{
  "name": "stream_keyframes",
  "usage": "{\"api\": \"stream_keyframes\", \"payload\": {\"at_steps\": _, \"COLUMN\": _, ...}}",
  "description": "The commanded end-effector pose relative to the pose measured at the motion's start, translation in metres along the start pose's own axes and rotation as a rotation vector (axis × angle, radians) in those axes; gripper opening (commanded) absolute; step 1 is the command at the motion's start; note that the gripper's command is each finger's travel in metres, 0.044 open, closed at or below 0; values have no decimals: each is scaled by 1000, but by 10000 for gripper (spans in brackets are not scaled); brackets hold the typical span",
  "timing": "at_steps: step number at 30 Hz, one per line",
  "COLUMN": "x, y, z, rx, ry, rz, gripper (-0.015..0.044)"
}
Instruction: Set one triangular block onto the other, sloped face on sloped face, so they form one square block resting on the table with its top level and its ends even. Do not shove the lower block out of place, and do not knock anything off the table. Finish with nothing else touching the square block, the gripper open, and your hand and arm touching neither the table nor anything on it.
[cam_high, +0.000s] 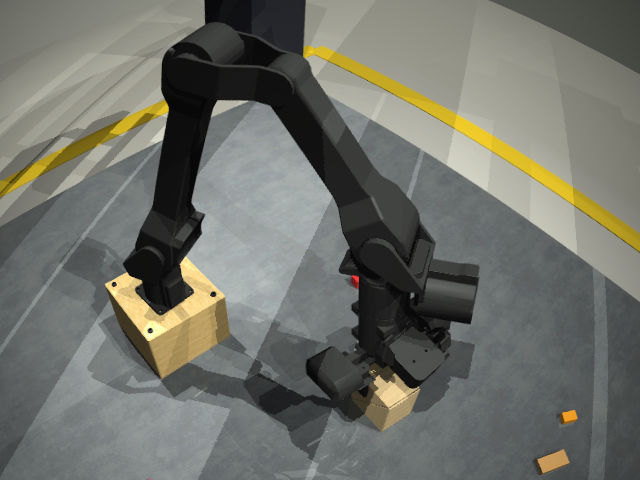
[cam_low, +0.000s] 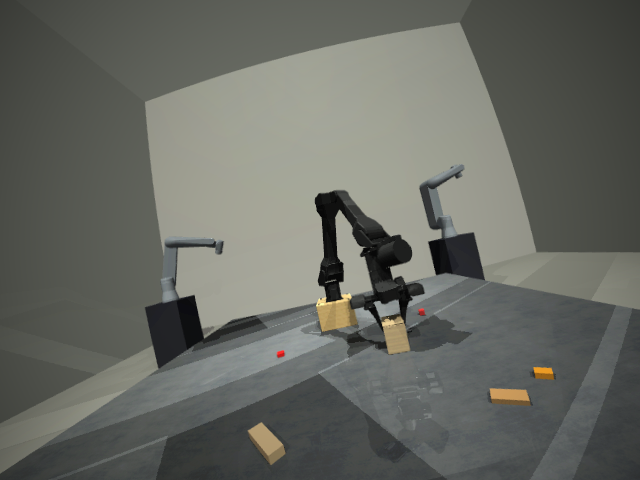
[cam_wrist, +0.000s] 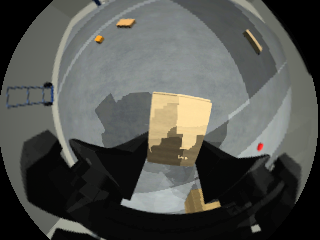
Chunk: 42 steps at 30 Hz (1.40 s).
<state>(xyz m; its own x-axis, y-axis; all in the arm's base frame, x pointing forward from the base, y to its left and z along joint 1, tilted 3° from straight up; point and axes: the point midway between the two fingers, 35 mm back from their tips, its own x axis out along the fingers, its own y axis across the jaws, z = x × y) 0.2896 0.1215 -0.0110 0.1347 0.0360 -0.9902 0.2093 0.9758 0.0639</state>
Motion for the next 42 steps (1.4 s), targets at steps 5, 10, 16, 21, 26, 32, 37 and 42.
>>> {"api": "stream_keyframes", "payload": {"at_steps": 5, "x": 1, "y": 0, "z": -1, "rx": -5, "ry": 4, "rz": 2, "gripper": 0}}
{"api": "stream_keyframes", "payload": {"at_steps": 10, "x": 1, "y": 0, "z": -1, "rx": -11, "ry": 4, "rz": 2, "gripper": 0}}
{"api": "stream_keyframes", "payload": {"at_steps": 16, "x": 1, "y": 0, "z": -1, "rx": -12, "ry": 4, "rz": 2, "gripper": 0}}
{"api": "stream_keyframes", "payload": {"at_steps": 21, "x": 2, "y": 0, "z": -1, "rx": -15, "ry": 5, "rz": 2, "gripper": 0}}
{"api": "stream_keyframes", "payload": {"at_steps": 26, "x": 2, "y": 0, "z": -1, "rx": -15, "ry": 5, "rz": 2, "gripper": 0}}
{"api": "stream_keyframes", "payload": {"at_steps": 32, "x": 3, "y": 0, "z": -1, "rx": -16, "ry": 5, "rz": 2, "gripper": 0}}
{"api": "stream_keyframes", "payload": {"at_steps": 37, "x": 4, "y": 0, "z": 0, "rx": -17, "ry": 5, "rz": 1, "gripper": 0}}
{"api": "stream_keyframes", "payload": {"at_steps": 42, "x": 3, "y": 0, "z": 0, "rx": -11, "ry": 3, "rz": -1, "gripper": 0}}
